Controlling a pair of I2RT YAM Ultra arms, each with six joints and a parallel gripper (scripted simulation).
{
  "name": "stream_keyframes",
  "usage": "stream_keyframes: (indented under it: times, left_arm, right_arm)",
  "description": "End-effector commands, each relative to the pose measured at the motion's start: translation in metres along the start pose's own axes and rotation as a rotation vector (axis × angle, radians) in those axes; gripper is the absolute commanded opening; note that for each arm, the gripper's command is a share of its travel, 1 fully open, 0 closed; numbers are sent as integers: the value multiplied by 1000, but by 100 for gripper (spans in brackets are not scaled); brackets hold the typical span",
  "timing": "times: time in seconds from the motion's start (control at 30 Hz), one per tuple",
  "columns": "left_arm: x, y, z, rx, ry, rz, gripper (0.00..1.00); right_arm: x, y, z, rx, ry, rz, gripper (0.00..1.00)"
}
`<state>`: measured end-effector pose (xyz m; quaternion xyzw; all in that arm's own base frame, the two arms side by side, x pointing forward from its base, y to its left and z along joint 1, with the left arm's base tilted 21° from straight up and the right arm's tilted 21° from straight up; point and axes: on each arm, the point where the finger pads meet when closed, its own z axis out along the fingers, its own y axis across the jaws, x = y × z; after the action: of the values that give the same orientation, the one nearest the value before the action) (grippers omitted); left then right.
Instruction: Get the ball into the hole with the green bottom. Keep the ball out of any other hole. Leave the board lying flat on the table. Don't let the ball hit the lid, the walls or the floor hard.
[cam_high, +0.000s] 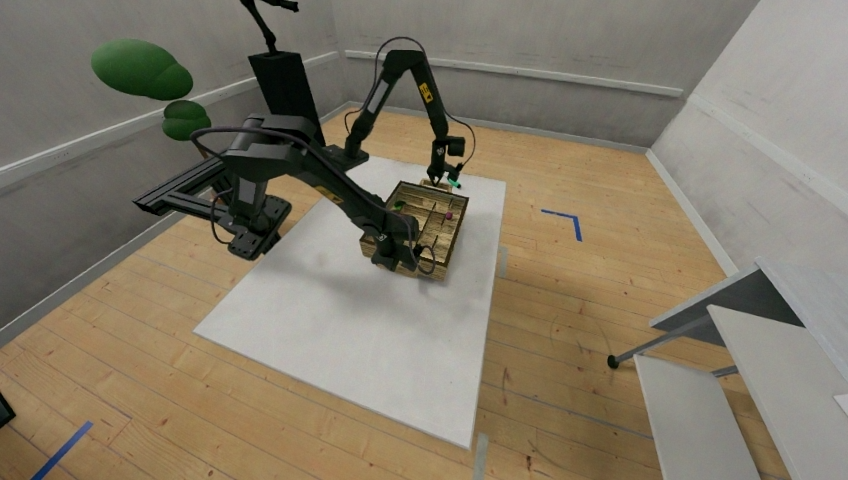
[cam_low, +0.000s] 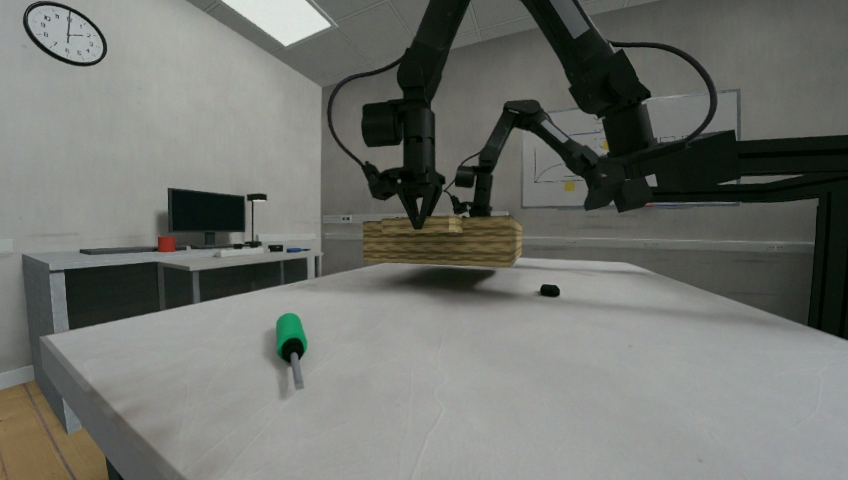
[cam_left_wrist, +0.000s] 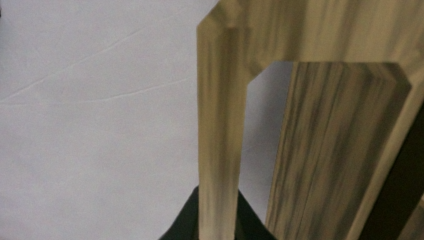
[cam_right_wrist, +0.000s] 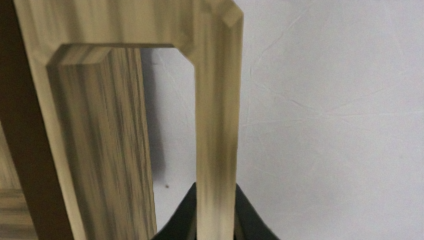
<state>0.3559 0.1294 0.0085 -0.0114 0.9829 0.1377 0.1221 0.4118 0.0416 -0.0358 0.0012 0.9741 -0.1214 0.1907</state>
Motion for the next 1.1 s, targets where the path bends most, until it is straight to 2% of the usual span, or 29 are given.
stream_keyframes:
  times: [0.0, 0.03, 0.07, 0.13, 0.17, 0.27, 0.3, 0.37, 0.4, 0.57, 0.6, 0.63, 0.67, 0.7, 0.83, 0.87, 0.93, 0.97, 1.0, 1.03, 1.07]
  left_arm:
    - [-22, 4, -26, -19, -35, -9, 0]
    - [-23, 5, -30, -35, -34, -9, 0]
    - [-39, 7, -31, -37, -120, -8, 0]
    - [-44, 4, -33, -18, -147, 5, 0]
    - [-23, -3, -22, -10, -108, 15, 0]
    - [-25, -4, -24, -14, -146, 16, 0]
    - [-18, -5, -24, -5, -109, 19, 0]
    - [-18, -5, -24, -5, -109, 19, 0]
    - [-27, -3, -25, -7, -164, 15, 0]
    - [-32, 3, -21, 32, -210, 11, 0]
    - [-30, 2, -19, 30, -206, 11, 0]
    - [-26, 0, -20, 50, -144, 16, 0]
    - [-26, -2, -21, 56, -134, 21, 0]
    - [-17, -7, -7, 64, -80, 27, 0]
    - [-24, -3, -14, 60, -74, 4, 0]
    - [-33, 0, -18, 49, -117, 19, 0]
    - [-33, 0, -18, 49, -117, 19, 0]
    - [-26, -1, -16, 60, -73, 17, 0]
    - [-20, 1, -1, 89, -38, 15, 0]
    - [-21, 1, 0, 95, -36, 17, 0]
    - [-41, 8, -5, 80, -155, 14, 0]
  right_arm:
    - [-35, 15, -21, -43, -61, -24, 0]
    - [-31, 18, -13, -55, -42, -31, 0]
    - [-54, 17, -25, -64, -153, -6, 0]
    - [-55, 15, -27, -56, -158, 1, 0]
    - [-30, 14, -17, -52, -120, -17, 0]
    - [-33, 13, -18, -54, -157, -10, 0]
    - [-26, 11, -17, -46, -118, -17, 0]
    - [-26, 11, -17, -46, -118, -17, 0]
    - [-34, 7, -18, -22, -167, -6, 0]
    - [-33, 6, -28, 28, -190, -6, 0]
    - [-32, 7, -28, 23, -193, -10, 0]
    - [-27, 4, -33, 42, -120, -1, 0]
    - [-32, 5, -36, 43, -123, 2, 0]
    - [-30, 6, -34, 36, -112, -9, 0]
    - [-35, 8, -39, 35, -95, -5, 0]
    - [-44, 10, -40, 27, -135, -13, 0]
    - [-44, 10, -40, 27, -135, -13, 0]
    - [-33, 8, -37, 42, -75, -1, 0]
    - [-32, 6, -42, 70, -65, 1, 0]
    - [-33, 6, -43, 77, -58, 2, 0]
    - [-48, 9, -46, 73, -148, 21, 0]
